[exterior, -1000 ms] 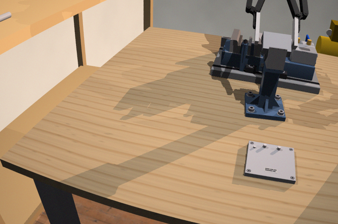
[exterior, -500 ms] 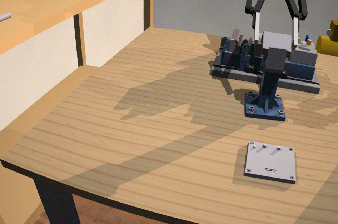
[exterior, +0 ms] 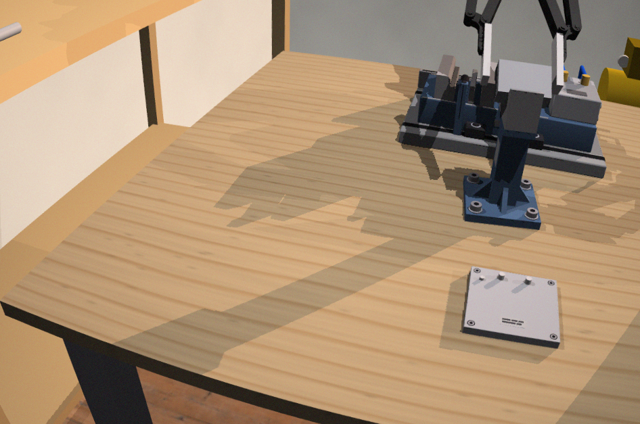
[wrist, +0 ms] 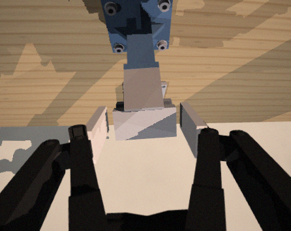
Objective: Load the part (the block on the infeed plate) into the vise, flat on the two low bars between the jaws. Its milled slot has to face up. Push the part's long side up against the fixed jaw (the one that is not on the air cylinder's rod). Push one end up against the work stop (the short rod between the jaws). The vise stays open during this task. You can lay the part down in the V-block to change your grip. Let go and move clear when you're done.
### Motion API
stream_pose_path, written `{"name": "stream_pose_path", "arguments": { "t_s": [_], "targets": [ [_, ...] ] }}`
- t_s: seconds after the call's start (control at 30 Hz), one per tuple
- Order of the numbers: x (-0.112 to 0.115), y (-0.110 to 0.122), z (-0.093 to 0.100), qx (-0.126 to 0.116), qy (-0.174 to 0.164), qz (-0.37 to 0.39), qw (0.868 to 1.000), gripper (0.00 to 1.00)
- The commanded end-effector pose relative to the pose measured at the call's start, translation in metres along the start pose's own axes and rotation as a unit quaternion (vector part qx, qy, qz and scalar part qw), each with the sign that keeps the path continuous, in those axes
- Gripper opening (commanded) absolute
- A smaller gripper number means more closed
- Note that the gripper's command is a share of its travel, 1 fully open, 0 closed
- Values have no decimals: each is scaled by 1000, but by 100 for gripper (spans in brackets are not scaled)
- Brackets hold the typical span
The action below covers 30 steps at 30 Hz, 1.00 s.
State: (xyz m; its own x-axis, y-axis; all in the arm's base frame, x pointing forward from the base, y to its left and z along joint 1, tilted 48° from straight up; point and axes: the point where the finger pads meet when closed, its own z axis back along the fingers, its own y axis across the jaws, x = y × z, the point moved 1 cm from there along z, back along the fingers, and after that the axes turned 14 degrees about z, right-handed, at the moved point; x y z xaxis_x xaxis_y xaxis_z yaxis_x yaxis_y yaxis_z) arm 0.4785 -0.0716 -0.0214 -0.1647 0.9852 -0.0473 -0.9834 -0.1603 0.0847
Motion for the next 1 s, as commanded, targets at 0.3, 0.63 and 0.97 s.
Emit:
{"name": "stream_pose_path", "arguments": {
  "t_s": [0.3,0.63,0.97],
  "targets": [
    [1,1,-1,-2,-9,11,1000,51],
    [1,1,-1,-2,-11,11,1000,51],
    [1,1,-1,-2,-11,11,1000,51]
  ]
}}
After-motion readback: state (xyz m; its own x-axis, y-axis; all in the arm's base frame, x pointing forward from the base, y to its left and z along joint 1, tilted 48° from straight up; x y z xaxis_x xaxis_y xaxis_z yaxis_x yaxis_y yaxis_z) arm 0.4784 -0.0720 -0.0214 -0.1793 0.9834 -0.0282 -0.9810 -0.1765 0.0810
